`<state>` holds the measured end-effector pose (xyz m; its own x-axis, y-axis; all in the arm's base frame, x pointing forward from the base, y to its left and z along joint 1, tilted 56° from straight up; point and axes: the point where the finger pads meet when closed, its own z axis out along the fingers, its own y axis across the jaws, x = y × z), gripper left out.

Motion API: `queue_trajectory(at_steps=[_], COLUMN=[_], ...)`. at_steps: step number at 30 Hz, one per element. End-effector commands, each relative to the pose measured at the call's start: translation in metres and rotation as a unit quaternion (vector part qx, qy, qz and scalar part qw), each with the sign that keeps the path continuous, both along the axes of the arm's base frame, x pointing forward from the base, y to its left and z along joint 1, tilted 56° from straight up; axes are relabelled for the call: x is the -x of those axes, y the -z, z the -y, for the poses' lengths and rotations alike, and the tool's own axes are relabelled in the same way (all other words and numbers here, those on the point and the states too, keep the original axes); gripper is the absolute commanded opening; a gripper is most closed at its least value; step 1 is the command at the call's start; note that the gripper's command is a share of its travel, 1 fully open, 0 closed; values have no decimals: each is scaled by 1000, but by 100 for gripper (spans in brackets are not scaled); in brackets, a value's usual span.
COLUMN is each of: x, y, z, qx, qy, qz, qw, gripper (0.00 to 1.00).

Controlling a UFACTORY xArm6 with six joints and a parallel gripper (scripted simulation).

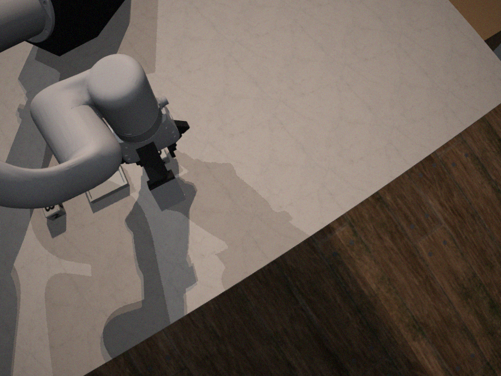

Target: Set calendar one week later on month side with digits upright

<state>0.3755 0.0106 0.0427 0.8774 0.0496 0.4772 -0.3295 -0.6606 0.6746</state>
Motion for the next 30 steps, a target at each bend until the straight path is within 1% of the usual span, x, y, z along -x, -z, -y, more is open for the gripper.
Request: queue_trajectory(at_steps=[1,25,26,30], x=[-1,-1,-1,-1], y=[0,0,0,0], z=[-1,-1,-1,-1], qx=[-1,-1,-1,-1], qy=[-1,-1,-1,-1], qz=[1,1,1,1], qw=[1000,1000,1000,1000], gripper=[49,49,29,29])
